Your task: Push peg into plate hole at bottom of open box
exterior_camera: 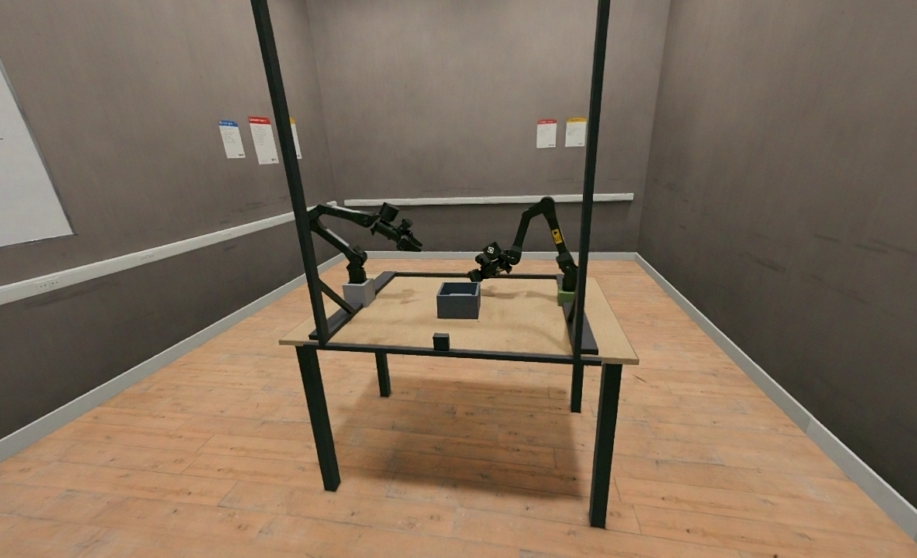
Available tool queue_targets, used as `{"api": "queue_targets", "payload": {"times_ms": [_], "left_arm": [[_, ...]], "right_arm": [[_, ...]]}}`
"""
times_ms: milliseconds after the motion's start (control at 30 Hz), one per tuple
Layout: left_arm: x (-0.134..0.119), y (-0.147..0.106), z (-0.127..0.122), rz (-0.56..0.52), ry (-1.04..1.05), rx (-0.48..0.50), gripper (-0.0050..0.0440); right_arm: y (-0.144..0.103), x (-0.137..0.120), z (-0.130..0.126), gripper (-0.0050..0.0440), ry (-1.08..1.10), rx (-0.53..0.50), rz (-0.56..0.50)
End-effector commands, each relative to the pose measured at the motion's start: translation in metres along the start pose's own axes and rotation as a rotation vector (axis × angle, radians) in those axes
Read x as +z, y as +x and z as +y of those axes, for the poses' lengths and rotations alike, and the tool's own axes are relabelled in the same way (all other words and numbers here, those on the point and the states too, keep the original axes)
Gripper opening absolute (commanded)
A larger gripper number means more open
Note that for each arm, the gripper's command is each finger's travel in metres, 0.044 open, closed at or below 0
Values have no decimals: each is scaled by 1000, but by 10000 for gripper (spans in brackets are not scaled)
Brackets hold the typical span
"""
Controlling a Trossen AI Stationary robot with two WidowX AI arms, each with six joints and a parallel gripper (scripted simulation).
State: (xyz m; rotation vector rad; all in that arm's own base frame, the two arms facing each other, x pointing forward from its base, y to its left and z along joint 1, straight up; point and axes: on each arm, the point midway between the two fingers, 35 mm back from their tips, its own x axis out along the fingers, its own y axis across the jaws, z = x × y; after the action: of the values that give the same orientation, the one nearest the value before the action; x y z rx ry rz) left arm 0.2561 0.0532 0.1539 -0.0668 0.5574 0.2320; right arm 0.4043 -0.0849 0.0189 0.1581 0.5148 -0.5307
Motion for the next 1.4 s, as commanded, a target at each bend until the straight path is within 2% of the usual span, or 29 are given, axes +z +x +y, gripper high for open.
{"api": "queue_targets", "payload": {"times_ms": [0, 233, 333, 800, 867, 1067, 1133, 1267, 1333, 1367], "left_arm": [[6, -2, 0, -17, -2, 2, 440], [6, -2, 0, -17, -2, 2, 440], [6, -2, 0, -17, -2, 2, 440], [6, -2, 0, -17, -2, 2, 440], [6, -2, 0, -17, -2, 2, 440], [6, -2, 0, -17, -2, 2, 440], [6, -2, 0, -17, -2, 2, 440], [6, -2, 0, -17, -2, 2, 440], [6, -2, 0, -17, -2, 2, 440], [6, -2, 0, -17, -2, 2, 440]], "right_arm": [[0, 3, 1, 27, 2, 6, -9], [-1, 7, 2, 27, 7, 6, -18], [-1, 7, 2, 90, 7, 6, -18], [-1, 7, 2, 90, 7, 6, -18], [-1, 7, 2, 130, 7, 6, -18], [-32, 7, 1, 130, 11, 6, -18], [-32, 7, 1, 130, 11, 6, -18], [-67, 6, 1, 130, 11, 6, -17], [-73, 5, 0, 130, 11, 6, -17], [-73, 5, 0, 154, 11, 6, -17]]}}
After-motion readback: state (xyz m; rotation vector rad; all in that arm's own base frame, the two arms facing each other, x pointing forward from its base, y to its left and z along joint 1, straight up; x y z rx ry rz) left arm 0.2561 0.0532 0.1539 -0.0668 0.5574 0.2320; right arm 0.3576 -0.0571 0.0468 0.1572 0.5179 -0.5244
